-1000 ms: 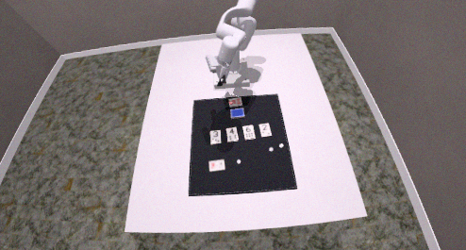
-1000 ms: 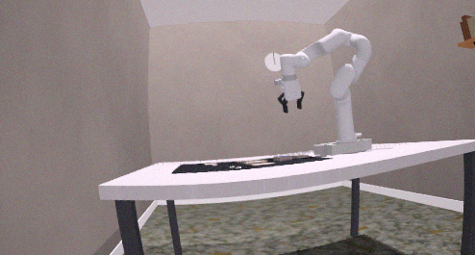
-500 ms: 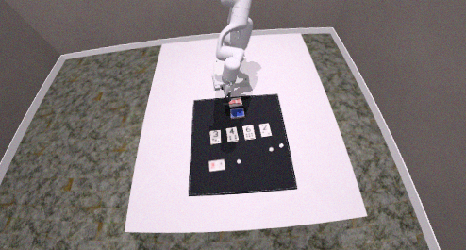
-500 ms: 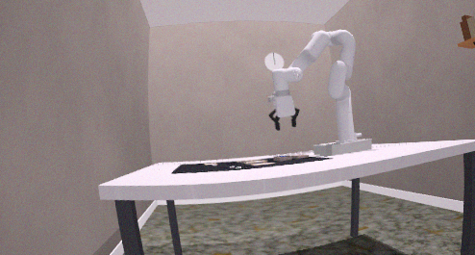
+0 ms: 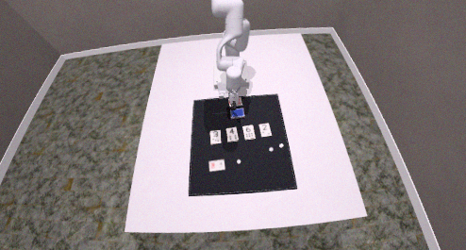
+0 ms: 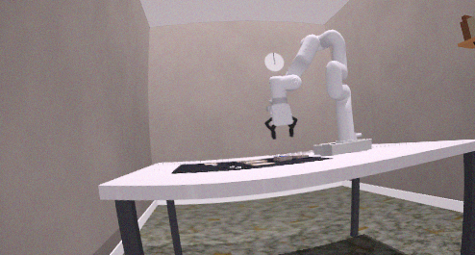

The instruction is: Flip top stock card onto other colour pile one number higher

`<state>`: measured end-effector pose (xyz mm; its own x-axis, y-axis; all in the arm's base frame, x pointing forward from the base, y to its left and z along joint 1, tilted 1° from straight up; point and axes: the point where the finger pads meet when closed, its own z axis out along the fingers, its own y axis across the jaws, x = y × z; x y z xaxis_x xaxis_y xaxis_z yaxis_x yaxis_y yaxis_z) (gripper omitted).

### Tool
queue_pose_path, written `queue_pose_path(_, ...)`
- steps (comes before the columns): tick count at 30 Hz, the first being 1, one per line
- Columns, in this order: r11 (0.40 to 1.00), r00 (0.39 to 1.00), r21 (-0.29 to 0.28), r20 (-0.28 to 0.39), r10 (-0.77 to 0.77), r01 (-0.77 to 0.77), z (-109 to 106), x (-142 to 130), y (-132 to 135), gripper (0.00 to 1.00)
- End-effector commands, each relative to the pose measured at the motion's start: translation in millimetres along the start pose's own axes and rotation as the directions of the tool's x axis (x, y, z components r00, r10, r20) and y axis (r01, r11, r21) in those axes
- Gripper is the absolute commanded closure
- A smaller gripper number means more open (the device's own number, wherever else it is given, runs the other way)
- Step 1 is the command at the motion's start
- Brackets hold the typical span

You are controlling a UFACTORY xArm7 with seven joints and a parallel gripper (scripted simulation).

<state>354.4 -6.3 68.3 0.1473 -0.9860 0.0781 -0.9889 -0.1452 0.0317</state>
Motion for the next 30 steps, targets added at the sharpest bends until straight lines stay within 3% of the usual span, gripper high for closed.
queue_pose_path(1,1.000,1.000,0.012,0.018,0.013,-0.013,5,-6,-7,0.00)
queue_pose_path(30,0.998,0.996,0.042,0.079,0.050,-0.054,12,-26,-18,0.00)
